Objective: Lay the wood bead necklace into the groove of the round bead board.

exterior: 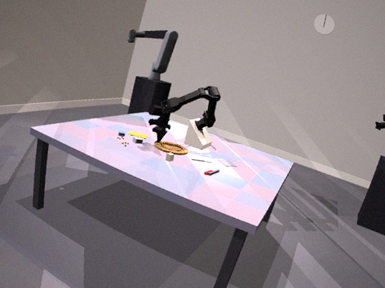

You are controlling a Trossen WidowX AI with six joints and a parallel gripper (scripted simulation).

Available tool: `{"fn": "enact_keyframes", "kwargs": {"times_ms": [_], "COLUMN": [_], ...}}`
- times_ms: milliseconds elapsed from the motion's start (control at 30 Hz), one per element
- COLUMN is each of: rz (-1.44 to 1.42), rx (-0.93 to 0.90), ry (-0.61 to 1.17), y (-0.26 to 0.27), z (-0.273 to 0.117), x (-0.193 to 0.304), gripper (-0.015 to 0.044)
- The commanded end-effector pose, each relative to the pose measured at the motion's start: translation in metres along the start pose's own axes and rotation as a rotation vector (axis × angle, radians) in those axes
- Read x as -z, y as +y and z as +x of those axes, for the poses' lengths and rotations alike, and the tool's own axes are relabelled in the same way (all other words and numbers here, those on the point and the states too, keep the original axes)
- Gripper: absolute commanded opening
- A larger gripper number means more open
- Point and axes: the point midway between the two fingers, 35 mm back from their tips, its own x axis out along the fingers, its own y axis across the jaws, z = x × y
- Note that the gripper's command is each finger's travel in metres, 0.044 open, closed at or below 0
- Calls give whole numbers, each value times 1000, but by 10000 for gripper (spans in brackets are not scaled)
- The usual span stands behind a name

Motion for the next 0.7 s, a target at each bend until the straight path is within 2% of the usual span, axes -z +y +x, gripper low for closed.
{"fn": "enact_keyframes", "kwargs": {"times_ms": [0, 667], "rz": [0, 4], "rx": [1, 3], "ry": [1, 5], "y": [0, -1], "z": [1, -4], "x": [0, 1], "gripper": [0, 0]}}
